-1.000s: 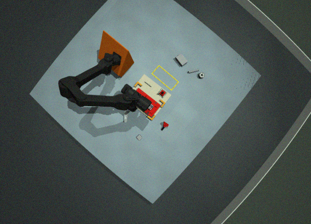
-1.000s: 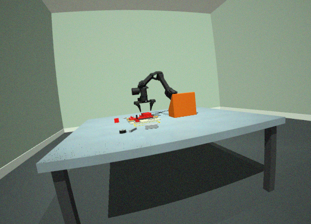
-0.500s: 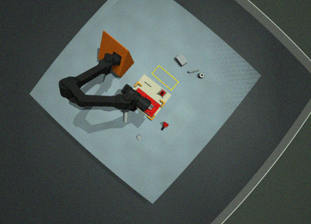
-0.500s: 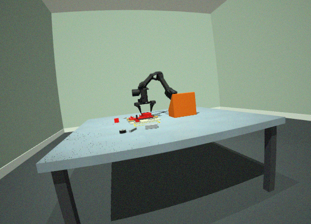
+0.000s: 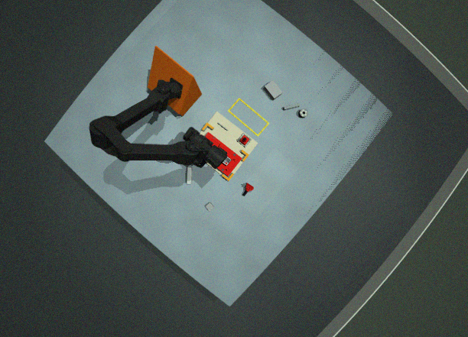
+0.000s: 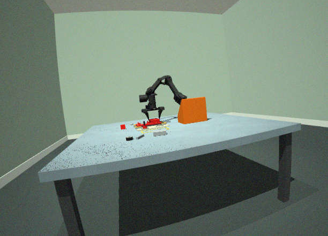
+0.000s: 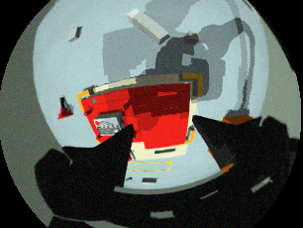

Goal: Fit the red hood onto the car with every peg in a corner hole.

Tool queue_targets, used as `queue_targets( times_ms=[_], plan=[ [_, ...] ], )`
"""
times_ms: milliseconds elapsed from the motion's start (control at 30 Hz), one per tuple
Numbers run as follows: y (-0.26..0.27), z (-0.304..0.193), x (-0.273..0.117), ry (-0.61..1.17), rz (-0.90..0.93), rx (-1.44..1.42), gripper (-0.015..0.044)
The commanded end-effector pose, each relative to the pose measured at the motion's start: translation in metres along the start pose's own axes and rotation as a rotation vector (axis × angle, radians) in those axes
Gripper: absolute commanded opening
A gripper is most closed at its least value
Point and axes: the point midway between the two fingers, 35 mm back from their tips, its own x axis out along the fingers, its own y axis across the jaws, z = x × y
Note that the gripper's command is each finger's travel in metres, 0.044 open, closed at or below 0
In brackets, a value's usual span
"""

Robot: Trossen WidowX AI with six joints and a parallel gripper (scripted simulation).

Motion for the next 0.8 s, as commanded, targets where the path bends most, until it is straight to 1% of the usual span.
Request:
queue_targets(
  times_ms=[0,767],
  plan=[
    [0.000,0.000,0.002,-0.005,-0.001,-0.006,0.0440],
    [0.000,0.001,0.013,-0.006,-0.001,-0.006,0.0440]
  ],
)
